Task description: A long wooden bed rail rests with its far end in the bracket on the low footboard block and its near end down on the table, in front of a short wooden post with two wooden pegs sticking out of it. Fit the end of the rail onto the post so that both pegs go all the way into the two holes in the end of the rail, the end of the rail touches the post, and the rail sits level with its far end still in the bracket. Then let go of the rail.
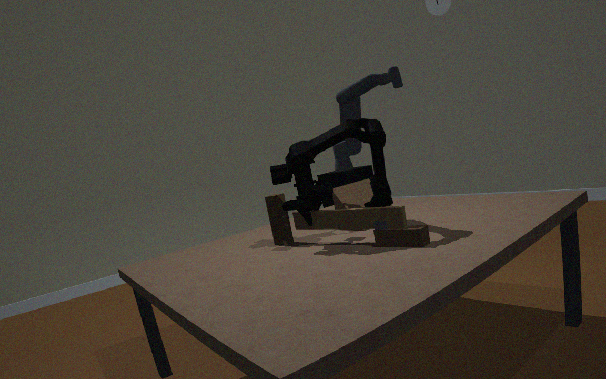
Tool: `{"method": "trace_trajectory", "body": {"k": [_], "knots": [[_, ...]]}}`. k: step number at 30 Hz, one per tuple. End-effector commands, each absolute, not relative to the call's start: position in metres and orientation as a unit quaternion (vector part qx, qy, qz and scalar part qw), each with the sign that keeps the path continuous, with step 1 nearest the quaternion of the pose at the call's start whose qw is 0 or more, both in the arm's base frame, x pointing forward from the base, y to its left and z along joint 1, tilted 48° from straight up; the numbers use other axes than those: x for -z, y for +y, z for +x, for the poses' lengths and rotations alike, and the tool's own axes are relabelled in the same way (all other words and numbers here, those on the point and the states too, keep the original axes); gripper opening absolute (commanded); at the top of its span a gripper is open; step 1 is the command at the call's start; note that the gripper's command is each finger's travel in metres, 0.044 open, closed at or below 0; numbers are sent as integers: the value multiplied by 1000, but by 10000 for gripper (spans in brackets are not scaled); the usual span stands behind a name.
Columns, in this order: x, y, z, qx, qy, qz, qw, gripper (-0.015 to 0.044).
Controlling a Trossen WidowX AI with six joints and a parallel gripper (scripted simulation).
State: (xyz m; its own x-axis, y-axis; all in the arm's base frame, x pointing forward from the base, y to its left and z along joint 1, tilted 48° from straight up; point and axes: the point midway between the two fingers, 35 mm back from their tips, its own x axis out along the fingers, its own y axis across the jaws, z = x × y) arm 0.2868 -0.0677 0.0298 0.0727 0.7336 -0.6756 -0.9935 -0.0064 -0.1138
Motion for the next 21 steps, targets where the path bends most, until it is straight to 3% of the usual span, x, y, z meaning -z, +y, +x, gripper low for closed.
{"method": "trace_trajectory", "body": {"k": [1, 21], "knots": [[-31, -70, 288, -641, 219, -299, 672, 0], [-29, -68, 288, -641, 219, -299, 672, 0]]}}
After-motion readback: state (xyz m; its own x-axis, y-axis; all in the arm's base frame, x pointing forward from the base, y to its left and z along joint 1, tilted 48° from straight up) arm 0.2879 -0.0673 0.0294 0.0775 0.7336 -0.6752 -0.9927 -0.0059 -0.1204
